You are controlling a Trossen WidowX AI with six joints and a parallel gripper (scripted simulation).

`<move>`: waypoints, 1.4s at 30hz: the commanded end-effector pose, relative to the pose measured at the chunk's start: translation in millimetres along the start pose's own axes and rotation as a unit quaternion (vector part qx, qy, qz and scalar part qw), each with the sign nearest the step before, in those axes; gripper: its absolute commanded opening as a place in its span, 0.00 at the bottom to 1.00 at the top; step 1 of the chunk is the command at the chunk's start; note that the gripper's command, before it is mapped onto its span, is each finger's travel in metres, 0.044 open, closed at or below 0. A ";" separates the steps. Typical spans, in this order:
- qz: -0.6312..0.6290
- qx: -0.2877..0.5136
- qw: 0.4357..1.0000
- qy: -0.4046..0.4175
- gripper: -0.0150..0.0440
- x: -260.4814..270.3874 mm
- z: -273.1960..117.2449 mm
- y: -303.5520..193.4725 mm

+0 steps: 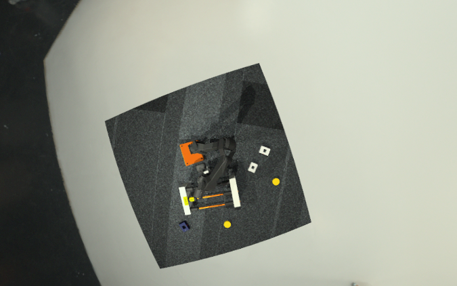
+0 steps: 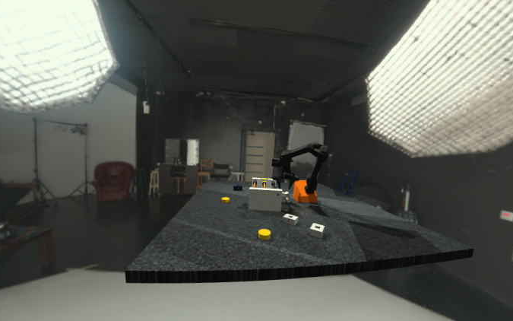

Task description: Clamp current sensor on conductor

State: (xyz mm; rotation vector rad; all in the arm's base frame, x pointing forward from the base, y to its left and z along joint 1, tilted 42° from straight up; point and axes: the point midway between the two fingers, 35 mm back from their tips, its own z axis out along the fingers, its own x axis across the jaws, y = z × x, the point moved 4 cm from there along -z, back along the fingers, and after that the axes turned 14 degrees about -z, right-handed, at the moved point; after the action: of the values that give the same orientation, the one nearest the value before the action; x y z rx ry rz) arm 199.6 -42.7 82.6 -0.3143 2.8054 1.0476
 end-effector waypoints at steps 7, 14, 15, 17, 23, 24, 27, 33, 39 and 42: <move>0.003 -0.004 1.000 0.001 0.80 2.1 17.2 1.6; 0.003 -0.005 1.000 0.001 0.80 3.0 28.4 2.6; 0.003 -0.005 1.000 0.001 0.80 3.1 30.0 2.7; 0.003 -0.005 1.000 0.001 0.80 3.4 32.0 3.0; 0.000 -0.002 1.000 0.000 0.74 1.4 28.4 2.0; 0.000 -0.002 1.000 0.000 0.73 1.4 28.4 2.0; 0.000 -0.002 1.000 0.000 0.69 1.4 28.4 2.0; 0.000 -0.002 1.000 0.000 0.63 1.4 28.4 2.0; 0.000 -0.002 1.000 0.000 0.46 0.5 23.7 1.2; 0.001 0.000 1.000 0.000 0.33 -1.0 12.7 -0.2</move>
State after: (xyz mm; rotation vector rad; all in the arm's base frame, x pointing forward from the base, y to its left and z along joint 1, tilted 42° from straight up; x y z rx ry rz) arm 197.1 -26.0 66.5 -0.3109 2.8119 1.0696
